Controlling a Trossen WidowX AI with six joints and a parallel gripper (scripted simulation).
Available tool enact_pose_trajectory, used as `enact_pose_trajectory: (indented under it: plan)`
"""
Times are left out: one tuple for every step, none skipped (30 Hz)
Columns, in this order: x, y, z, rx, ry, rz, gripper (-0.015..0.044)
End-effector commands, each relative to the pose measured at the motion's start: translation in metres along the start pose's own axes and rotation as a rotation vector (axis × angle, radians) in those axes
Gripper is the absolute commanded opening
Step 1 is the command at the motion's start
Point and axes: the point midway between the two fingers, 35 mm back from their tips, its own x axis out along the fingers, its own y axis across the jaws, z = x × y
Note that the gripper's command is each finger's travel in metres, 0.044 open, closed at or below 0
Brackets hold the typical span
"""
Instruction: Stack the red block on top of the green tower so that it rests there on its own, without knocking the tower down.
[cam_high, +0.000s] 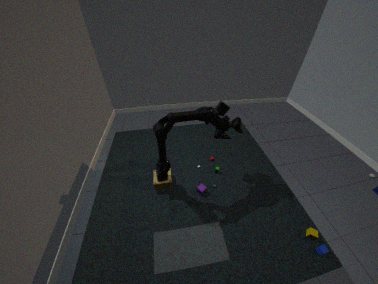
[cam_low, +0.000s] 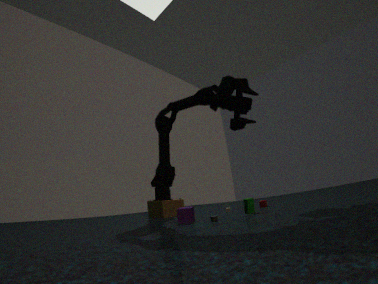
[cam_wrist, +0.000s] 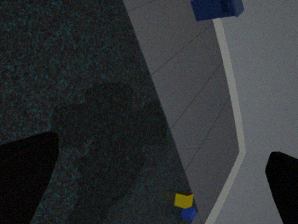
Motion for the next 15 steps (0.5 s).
enact_pose_trajectory:
  plan:
    - [0.037,0.062,0.011,0.195,0.053,0.230,0.0440]
    - [0.042,0.072,0.013,0.230,0.069,0.266,0.0440]
    - [0.046,0.083,0.014,0.266,0.087,0.302,0.0440]
    - [0.051,0.093,0.015,0.301,0.108,0.338,0.0440]
    - [0.054,0.104,0.016,0.337,0.130,0.372,0.0440]
    - [0.058,0.115,0.016,0.372,0.155,0.406,0.0440]
    - [0.061,0.125,0.017,0.408,0.182,0.438,0.0440]
    - [0.064,0.136,0.017,0.443,0.211,0.470,0.0440]
    - [0.066,0.147,0.017,0.478,0.241,0.500,0.0440]
    - [0.069,0.157,0.017,0.513,0.274,0.529,0.0440]
    - [0.071,0.168,0.017,0.547,0.309,0.556,0.0440]
    - [0.072,0.178,0.017,0.581,0.346,0.583,0.0440]
    - [0.074,0.189,0.016,0.615,0.385,0.607,0.0440]
    - [0.075,0.199,0.016,0.649,0.426,0.630,0.0440]
    - [0.076,0.210,0.015,0.682,0.469,0.651,0.0440]
